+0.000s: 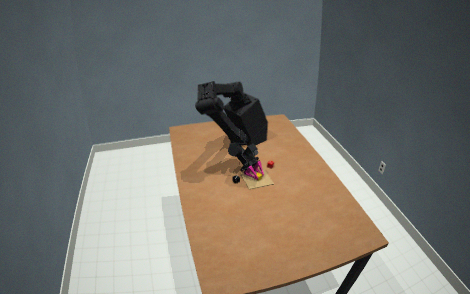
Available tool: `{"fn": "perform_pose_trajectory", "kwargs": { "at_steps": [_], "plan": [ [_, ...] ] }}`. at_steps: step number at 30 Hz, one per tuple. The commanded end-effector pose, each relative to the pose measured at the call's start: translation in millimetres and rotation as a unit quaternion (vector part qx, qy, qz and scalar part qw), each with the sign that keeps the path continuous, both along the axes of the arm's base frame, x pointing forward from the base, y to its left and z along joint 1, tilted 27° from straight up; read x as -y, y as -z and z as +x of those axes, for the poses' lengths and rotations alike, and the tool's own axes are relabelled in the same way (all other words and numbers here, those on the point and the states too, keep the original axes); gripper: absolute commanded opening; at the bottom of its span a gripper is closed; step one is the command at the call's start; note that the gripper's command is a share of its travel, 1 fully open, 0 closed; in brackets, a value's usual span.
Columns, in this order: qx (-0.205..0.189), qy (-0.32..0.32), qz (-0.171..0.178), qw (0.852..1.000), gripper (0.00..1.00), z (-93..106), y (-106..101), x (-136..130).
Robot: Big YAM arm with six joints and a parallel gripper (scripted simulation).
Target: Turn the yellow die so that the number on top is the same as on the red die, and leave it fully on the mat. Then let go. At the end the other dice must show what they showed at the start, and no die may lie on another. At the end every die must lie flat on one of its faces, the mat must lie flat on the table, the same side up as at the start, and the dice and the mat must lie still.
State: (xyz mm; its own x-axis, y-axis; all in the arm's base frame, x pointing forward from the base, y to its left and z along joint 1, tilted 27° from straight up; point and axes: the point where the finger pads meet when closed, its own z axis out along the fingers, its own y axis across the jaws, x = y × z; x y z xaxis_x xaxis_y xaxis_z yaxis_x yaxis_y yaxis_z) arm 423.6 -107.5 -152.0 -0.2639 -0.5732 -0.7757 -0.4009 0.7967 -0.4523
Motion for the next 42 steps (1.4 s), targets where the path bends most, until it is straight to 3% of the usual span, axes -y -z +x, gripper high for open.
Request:
{"fn": "perform_pose_trajectory", "kwargs": {
  "at_steps": [1,3,5,15,17,24,29,42],
  "plan": [
    [-0.010,0.006,0.003,1.000,0.45,-20.8,3.5,0.0],
    [-0.010,0.006,0.003,1.000,0.45,-22.9,2.4,0.4],
    [0.004,0.006,-0.005,1.000,0.45,-20.2,-13.3,5.8],
    [-0.002,0.006,-0.001,1.000,0.45,-52.0,-25.5,9.4],
    [0.006,0.006,-0.007,1.000,0.45,-45.1,-27.1,15.7],
    [0.001,0.007,-0.003,1.000,0.45,-48.6,-23.7,14.1],
    [-0.013,0.000,0.012,1.000,0.45,-55.4,-32.4,-4.7],
    [-0.012,0.000,0.010,1.000,0.45,-63.1,-70.8,-22.1]
  ]
}}
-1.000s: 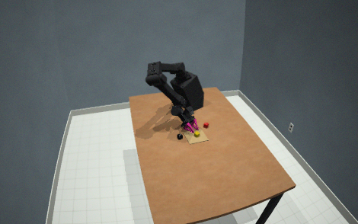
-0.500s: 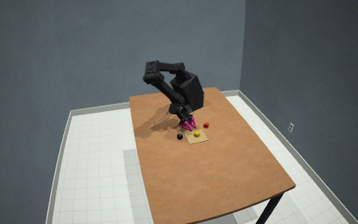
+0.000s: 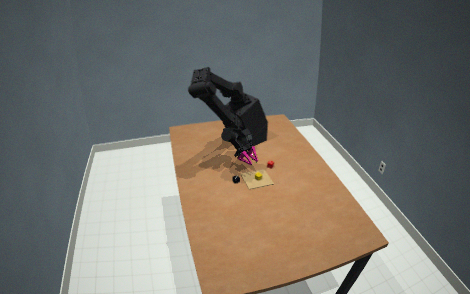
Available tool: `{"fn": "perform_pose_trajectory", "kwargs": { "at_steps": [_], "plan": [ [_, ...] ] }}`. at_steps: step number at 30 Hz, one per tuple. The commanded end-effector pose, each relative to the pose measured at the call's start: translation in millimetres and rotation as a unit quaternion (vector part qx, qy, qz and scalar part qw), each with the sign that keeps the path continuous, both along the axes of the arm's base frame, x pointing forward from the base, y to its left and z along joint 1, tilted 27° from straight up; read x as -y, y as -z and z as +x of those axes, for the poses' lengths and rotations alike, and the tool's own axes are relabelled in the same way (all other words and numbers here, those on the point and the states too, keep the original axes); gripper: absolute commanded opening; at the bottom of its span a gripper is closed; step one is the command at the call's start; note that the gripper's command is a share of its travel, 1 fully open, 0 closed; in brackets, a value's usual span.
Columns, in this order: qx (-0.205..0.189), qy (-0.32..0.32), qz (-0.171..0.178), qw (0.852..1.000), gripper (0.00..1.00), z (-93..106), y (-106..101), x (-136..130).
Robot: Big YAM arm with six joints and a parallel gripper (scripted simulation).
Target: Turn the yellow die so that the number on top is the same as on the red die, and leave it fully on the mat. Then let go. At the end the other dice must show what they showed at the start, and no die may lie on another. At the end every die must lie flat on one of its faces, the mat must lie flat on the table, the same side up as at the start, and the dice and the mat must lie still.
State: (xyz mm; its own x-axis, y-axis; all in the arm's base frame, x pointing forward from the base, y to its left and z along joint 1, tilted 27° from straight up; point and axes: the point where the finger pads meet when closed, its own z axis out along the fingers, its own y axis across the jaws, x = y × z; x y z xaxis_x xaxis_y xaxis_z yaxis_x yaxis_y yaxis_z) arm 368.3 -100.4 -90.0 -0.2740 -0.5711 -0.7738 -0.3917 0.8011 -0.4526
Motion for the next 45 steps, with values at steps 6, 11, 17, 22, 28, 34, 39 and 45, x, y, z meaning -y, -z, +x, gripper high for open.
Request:
{"fn": "perform_pose_trajectory", "kwargs": {
  "at_steps": [6,11,17,22,28,34,39,45],
  "plan": [
    [-0.006,-0.007,0.009,1.000,0.45,0.3,-9.0,-12.2],
    [-0.005,-0.006,0.004,1.000,0.45,-1.4,-14.9,-13.4],
    [-0.060,0.023,-0.018,0.998,0.45,-3.6,-15.4,-19.0],
    [-0.137,0.077,-0.068,0.985,0.45,18.4,-24.6,-19.1],
    [-0.221,0.128,-0.110,0.960,0.45,28.9,-32.0,-25.2],
    [-0.331,0.184,-0.164,0.911,0.45,34.4,-29.8,-33.1],
    [-0.388,0.219,-0.195,0.874,0.45,41.0,-34.7,-38.1],
    [-0.403,0.234,-0.202,0.862,0.45,41.2,-37.1,-33.2]
  ]
}}
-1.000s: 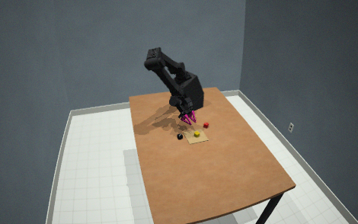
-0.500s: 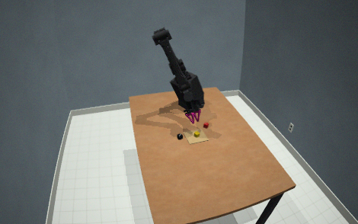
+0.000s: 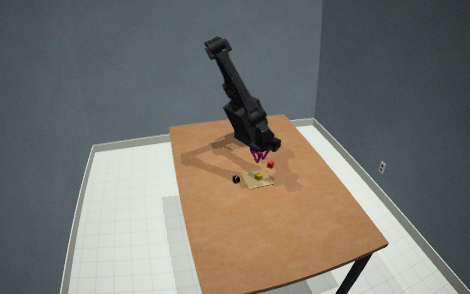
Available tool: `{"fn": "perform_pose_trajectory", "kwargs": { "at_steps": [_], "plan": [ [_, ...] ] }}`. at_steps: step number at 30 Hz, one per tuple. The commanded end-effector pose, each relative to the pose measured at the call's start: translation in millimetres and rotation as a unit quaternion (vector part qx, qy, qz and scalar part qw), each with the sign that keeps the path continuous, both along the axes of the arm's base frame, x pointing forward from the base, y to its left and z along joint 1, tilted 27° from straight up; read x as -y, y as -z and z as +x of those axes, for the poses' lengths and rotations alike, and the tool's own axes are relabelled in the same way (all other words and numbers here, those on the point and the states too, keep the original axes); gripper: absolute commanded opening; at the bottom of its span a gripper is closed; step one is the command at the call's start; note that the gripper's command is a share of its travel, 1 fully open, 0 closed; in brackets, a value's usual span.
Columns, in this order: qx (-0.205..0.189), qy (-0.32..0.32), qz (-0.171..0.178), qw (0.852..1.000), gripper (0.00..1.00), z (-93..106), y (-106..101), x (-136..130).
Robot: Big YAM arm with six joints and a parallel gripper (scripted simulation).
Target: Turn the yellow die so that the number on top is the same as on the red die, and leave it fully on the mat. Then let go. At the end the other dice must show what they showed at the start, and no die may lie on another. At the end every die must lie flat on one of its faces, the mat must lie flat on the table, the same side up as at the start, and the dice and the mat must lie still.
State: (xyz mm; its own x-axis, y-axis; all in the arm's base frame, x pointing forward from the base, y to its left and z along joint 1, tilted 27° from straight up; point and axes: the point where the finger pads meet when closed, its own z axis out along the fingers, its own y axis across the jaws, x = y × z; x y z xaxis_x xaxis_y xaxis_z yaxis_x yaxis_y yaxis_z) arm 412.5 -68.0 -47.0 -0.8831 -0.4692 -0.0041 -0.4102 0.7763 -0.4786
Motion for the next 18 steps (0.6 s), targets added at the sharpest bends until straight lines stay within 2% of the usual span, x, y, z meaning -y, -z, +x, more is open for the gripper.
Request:
{"fn": "perform_pose_trajectory", "kwargs": {
  "at_steps": [1,2,3,7,18],
  "plan": [
    [-0.027,0.029,0.005,0.999,0.45,-20.3,13.5,4.8],
    [-0.027,0.029,0.005,0.999,0.45,-20.3,13.5,4.6],
    [-0.027,0.029,0.005,0.999,1.00,-20.3,13.5,4.6],
    [-0.011,0.029,0.005,1.000,1.00,-5.6,7.4,4.6],
    [-0.014,0.027,0.005,1.000,1.00,-7.8,8.4,4.6]
  ]
}}
